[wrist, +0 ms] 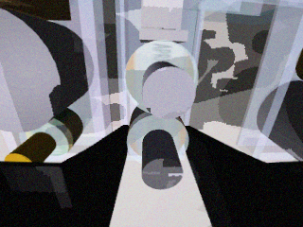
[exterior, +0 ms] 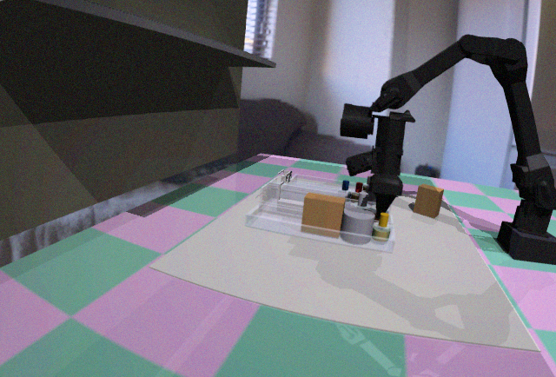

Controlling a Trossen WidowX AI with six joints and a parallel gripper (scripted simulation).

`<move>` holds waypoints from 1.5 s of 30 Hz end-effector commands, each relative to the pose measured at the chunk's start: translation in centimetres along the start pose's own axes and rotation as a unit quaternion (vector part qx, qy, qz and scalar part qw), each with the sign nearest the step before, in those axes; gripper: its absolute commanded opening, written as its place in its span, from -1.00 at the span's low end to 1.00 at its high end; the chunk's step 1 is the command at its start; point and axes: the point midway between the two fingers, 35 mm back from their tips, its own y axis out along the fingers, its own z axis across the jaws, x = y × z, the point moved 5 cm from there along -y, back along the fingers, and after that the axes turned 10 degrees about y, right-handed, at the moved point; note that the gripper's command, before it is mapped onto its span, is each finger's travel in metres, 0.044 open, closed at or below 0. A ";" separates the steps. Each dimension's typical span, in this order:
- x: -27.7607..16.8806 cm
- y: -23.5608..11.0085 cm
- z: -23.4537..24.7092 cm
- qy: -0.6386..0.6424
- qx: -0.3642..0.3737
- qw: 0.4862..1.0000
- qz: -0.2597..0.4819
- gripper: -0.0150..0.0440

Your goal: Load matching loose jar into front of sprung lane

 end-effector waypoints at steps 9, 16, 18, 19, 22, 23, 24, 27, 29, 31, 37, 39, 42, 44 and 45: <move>0.0 0.0 0.0 -0.001 0.001 1.000 -0.006 -0.49; -0.1 0.0 0.0 -0.001 0.001 1.000 -0.005 -0.49; -0.2 0.0 0.0 -0.001 0.001 1.000 -0.005 -0.49; -0.2 0.0 0.0 -0.001 0.001 1.000 -0.005 -0.49; -0.2 0.0 0.0 -0.001 0.001 1.000 -0.005 -0.49; -0.2 0.0 0.0 -0.001 0.001 1.000 -0.005 -0.49; -0.3 0.0 0.0 -0.001 0.001 1.000 -0.005 -0.49; -0.3 0.0 -0.1 -0.001 0.001 1.000 -0.005 -0.49; -0.3 0.0 -0.1 -0.001 0.001 1.000 -0.005 -0.49; -0.4 0.0 -0.1 -0.001 0.001 1.000 -0.005 -0.49; -0.5 0.0 -0.1 -0.001 0.001 1.000 -0.005 -0.49; -0.5 0.0 -0.1 -0.001 0.001 1.000 -0.005 -0.49; -0.7 0.0 -0.1 -0.001 0.001 1.000 -0.005 -0.49; -0.9 0.0 -0.2 -0.001 0.001 1.000 -0.005 -0.49; -0.9 0.0 -0.2 -0.001 0.001 1.000 -0.005 -0.49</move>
